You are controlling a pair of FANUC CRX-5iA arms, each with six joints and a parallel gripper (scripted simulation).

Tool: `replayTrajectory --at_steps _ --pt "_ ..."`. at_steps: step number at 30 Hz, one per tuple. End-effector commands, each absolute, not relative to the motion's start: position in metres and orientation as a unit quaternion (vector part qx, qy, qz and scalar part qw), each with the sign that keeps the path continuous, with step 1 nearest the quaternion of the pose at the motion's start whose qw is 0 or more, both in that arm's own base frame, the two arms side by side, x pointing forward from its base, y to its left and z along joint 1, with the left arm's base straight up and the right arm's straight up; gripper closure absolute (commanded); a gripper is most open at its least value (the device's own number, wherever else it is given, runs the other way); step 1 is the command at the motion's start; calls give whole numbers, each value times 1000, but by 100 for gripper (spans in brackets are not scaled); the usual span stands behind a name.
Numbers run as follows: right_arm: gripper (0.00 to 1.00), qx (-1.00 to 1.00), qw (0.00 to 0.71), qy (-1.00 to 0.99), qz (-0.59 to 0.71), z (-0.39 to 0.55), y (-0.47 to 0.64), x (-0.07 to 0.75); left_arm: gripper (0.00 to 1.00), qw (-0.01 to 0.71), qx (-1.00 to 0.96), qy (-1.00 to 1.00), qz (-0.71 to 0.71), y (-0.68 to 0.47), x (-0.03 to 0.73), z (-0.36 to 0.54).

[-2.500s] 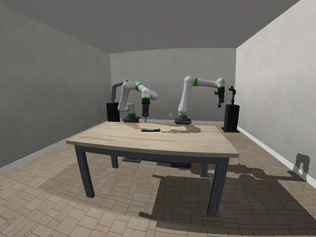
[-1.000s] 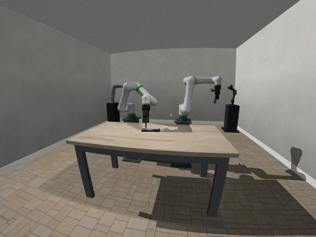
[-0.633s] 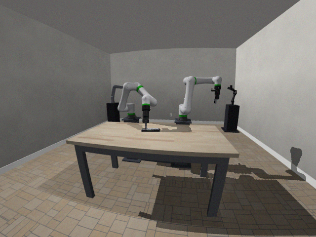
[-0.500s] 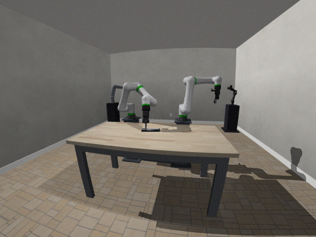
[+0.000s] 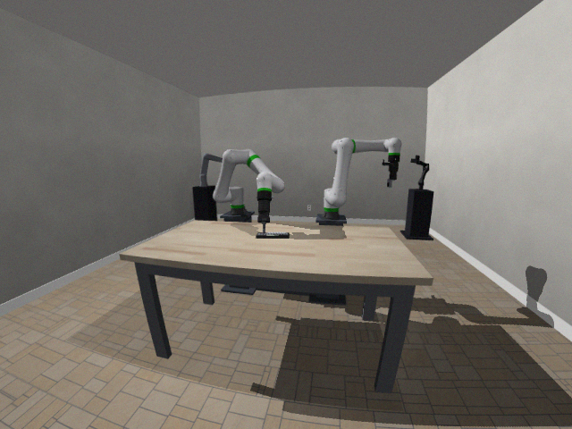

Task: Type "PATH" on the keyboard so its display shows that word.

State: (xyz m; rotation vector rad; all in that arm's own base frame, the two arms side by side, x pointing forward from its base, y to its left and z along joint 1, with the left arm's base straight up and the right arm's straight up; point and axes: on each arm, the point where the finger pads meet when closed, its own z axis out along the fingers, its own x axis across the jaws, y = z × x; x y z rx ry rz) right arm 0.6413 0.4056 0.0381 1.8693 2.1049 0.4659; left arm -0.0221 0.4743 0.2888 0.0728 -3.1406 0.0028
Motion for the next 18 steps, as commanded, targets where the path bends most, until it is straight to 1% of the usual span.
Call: replayTrajectory --at_steps 1,18 --pt "100 648 144 730 163 40 406 642 0 0 23 -1000 0 474 -22 290" --pt "100 648 144 730 163 38 406 642 0 0 23 -1000 0 474 -22 290"
